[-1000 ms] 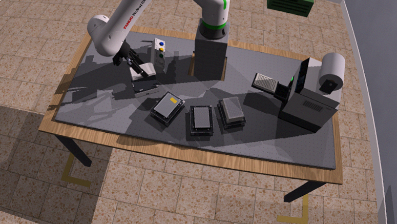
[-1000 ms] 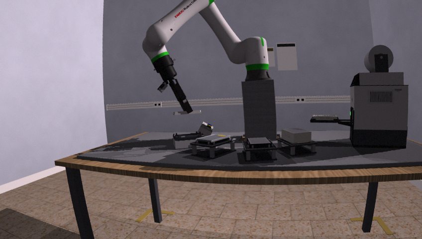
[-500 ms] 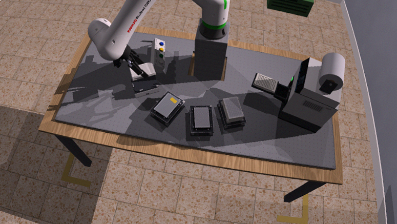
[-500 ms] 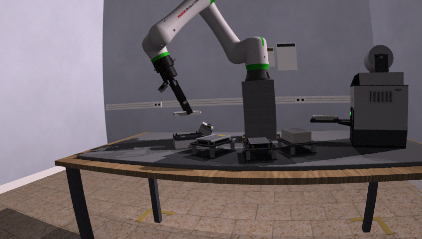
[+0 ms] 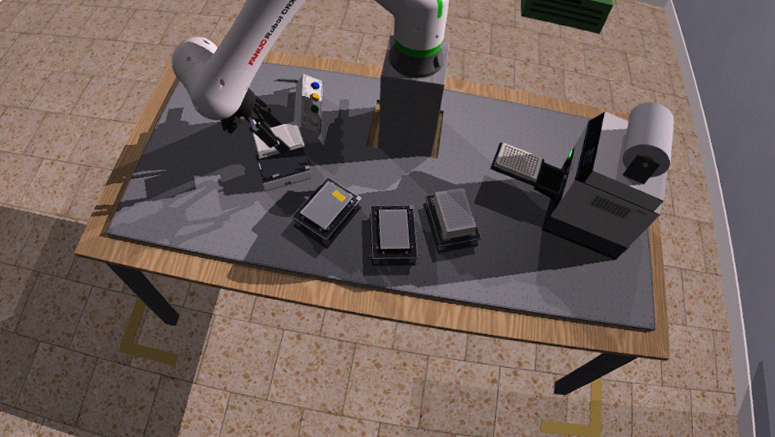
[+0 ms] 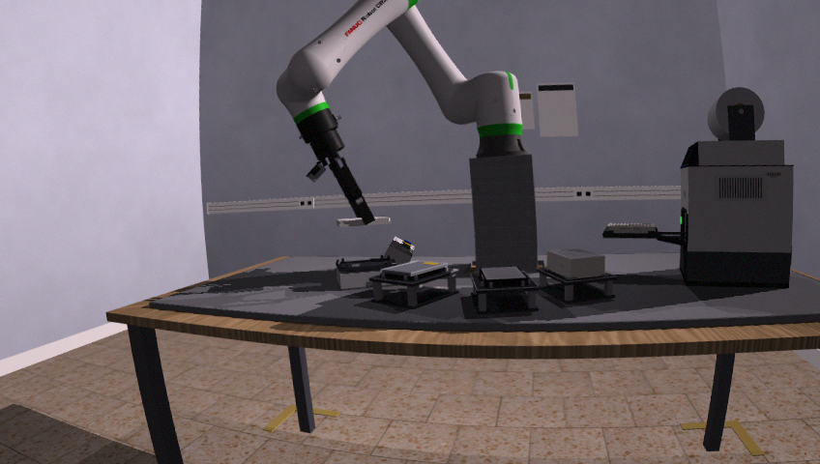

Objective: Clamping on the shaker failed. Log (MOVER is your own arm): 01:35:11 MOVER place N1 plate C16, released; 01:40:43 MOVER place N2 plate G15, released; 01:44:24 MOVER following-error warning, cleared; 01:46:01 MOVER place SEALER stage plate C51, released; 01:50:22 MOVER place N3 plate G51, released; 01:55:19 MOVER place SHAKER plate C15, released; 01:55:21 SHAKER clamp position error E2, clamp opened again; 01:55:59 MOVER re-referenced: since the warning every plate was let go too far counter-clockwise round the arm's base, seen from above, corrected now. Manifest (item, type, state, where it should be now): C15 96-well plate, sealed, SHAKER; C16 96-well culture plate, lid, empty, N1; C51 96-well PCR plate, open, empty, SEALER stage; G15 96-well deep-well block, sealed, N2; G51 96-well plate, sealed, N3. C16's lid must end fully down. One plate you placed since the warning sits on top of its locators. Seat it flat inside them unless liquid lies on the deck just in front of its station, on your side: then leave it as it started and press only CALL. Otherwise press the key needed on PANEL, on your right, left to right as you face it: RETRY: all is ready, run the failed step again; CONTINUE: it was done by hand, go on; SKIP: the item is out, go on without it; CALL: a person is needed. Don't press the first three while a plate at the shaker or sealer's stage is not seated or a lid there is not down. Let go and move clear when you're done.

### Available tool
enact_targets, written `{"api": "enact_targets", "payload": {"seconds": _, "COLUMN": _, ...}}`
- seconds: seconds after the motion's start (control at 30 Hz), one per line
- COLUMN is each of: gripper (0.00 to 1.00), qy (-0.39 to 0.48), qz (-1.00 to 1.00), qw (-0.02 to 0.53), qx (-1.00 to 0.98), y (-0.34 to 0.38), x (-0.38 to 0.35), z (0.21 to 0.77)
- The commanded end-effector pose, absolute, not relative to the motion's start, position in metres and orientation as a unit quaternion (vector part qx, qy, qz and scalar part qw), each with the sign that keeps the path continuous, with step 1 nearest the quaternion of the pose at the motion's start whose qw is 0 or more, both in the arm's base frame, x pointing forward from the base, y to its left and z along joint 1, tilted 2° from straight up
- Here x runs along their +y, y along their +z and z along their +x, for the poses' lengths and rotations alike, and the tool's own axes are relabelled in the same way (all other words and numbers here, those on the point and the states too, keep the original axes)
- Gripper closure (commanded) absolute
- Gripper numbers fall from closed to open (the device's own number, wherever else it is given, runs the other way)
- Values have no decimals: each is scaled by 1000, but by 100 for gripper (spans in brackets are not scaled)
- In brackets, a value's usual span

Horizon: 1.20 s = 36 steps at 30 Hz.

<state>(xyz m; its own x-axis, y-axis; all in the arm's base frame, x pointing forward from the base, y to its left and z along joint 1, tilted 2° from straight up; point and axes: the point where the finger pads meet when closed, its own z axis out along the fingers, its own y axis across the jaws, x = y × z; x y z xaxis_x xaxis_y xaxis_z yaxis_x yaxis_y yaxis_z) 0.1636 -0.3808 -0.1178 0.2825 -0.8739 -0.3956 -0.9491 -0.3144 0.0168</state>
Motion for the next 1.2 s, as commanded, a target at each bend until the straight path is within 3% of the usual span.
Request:
{"api": "enact_targets", "payload": {"seconds": 0.0, "gripper": 90, "qy": 168, "qz": -793, "qw": 111, "qx": 575, "y": -118, "x": -382, "z": 164}}
{"api": "enact_targets", "payload": {"seconds": 1.17, "gripper": 90, "qy": 168, "qz": -793, "qw": 111, "qx": 575, "y": -129, "x": -382, "z": 164}}
